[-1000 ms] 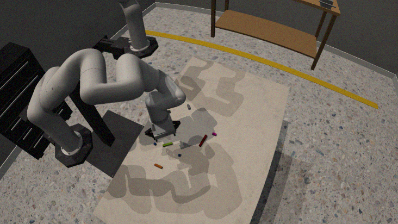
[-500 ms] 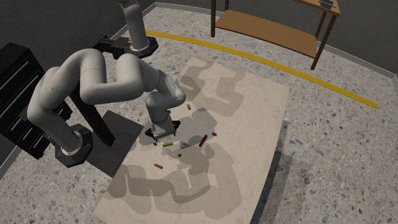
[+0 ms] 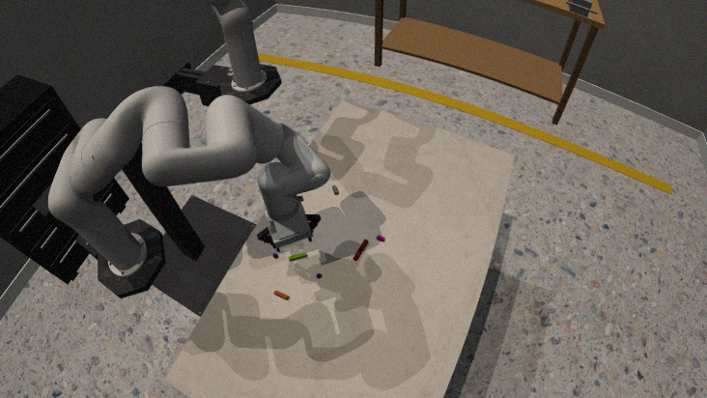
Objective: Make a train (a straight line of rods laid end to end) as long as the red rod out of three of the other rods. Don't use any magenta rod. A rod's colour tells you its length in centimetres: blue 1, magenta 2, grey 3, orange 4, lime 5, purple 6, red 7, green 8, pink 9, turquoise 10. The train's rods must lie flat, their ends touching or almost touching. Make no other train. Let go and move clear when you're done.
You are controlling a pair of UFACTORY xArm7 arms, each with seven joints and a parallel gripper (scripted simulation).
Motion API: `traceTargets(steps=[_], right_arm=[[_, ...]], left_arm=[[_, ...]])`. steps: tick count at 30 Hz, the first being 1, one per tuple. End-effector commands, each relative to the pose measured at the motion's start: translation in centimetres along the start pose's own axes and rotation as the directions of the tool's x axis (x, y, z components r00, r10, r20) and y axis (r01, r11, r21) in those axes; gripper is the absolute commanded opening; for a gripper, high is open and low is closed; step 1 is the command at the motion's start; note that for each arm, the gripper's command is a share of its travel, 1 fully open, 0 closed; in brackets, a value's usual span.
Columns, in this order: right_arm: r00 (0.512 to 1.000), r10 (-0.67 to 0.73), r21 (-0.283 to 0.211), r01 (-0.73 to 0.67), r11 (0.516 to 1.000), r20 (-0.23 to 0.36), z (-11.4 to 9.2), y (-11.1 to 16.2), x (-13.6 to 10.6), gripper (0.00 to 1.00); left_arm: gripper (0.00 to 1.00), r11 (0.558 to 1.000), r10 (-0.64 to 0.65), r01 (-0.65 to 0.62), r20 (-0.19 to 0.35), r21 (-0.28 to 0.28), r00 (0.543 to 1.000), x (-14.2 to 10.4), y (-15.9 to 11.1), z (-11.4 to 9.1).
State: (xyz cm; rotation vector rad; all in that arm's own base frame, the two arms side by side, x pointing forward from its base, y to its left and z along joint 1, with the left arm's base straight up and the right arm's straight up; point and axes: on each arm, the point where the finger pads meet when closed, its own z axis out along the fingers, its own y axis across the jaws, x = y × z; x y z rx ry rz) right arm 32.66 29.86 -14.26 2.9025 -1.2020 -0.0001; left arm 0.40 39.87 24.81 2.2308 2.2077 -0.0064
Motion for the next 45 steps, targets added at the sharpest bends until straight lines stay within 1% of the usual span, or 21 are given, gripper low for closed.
traceTargets(steps=[1,33,34,36,40,45], right_arm=[[1.0,0.0,0.004,0.0,1.0,0.0,-0.1,-0.2,0.0,1.0],[1.0,0.005,0.004,-0.005,1.0,0.0,-0.1,-0.2,0.0,1.0],[0.999,0.034,0.003,-0.034,0.999,0.0,-0.1,0.0,0.1,1.0],[0.985,0.175,-0.001,-0.175,0.985,0.002,-0.1,0.6,0.6,1.0],[0.959,0.283,-0.003,-0.283,0.959,0.002,-0.1,1.0,1.0,1.0],[0.898,0.441,-0.004,-0.441,0.898,0.001,0.0,1.6,1.6,1.0]], left_arm=[[1.0,1.0,0.0,0.0,-0.005,-0.001,1.0,0.1,0.0,-0.2],[1.0,1.0,0.0,0.0,-0.005,-0.001,1.0,0.1,0.0,-0.2],[1.0,1.0,0.0,0.0,-0.005,-0.001,1.0,0.1,0.0,-0.2],[1.0,1.0,0.0,0.0,-0.005,-0.001,1.0,0.1,0.0,-0.2],[1.0,1.0,0.0,0.0,-0.005,-0.001,1.0,0.1,0.0,-0.2],[1.0,1.0,0.0,0.0,-0.005,-0.001,1.0,0.1,0.0,-0.2]])
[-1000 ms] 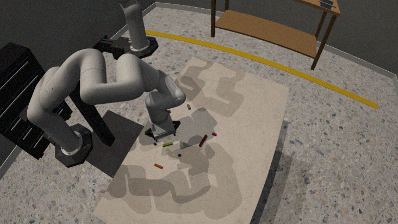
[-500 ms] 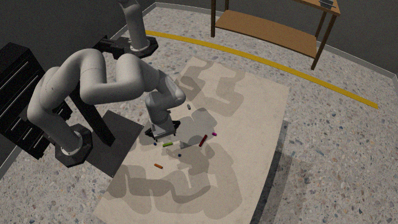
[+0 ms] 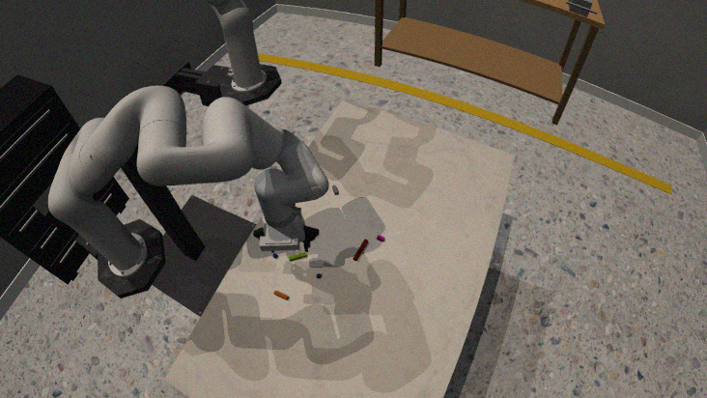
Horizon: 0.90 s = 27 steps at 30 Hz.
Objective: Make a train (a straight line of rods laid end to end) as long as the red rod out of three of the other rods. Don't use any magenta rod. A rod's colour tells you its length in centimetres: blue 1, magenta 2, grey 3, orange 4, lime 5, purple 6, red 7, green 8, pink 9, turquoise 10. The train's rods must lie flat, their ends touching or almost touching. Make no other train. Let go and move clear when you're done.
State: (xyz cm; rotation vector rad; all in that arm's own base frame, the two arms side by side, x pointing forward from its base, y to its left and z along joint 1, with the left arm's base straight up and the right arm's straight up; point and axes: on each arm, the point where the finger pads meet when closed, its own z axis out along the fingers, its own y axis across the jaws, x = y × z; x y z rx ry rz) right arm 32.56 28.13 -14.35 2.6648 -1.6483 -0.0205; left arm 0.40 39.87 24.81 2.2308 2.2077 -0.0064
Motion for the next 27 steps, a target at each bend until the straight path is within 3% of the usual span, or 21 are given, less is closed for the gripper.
traceTargets(steps=[1,4,5,11,27], right_arm=[[0.986,0.167,0.011,-0.167,0.986,-0.003,-0.1,0.2,0.7,1.0],[0.98,0.2,0.012,-0.2,0.98,-0.003,-0.1,0.3,0.8,1.0],[0.956,0.294,0.014,-0.294,0.956,-0.001,-0.2,0.4,1.3,1.0],[0.895,0.445,0.018,-0.445,0.895,0.002,-0.2,0.6,2.1,1.0],[0.895,0.447,0.019,-0.447,0.894,0.002,-0.2,0.6,2.1,1.0]], left_arm=[[1.0,1.0,0.0,0.0,-0.005,-0.001,1.0,0.1,0.0,-0.2],[1.0,1.0,0.0,0.0,-0.005,-0.001,1.0,0.1,0.0,-0.2],[1.0,1.0,0.0,0.0,-0.005,-0.001,1.0,0.1,0.0,-0.2],[1.0,1.0,0.0,0.0,-0.005,-0.001,1.0,0.1,0.0,-0.2],[1.0,1.0,0.0,0.0,-0.005,-0.001,1.0,0.1,0.0,-0.2]])
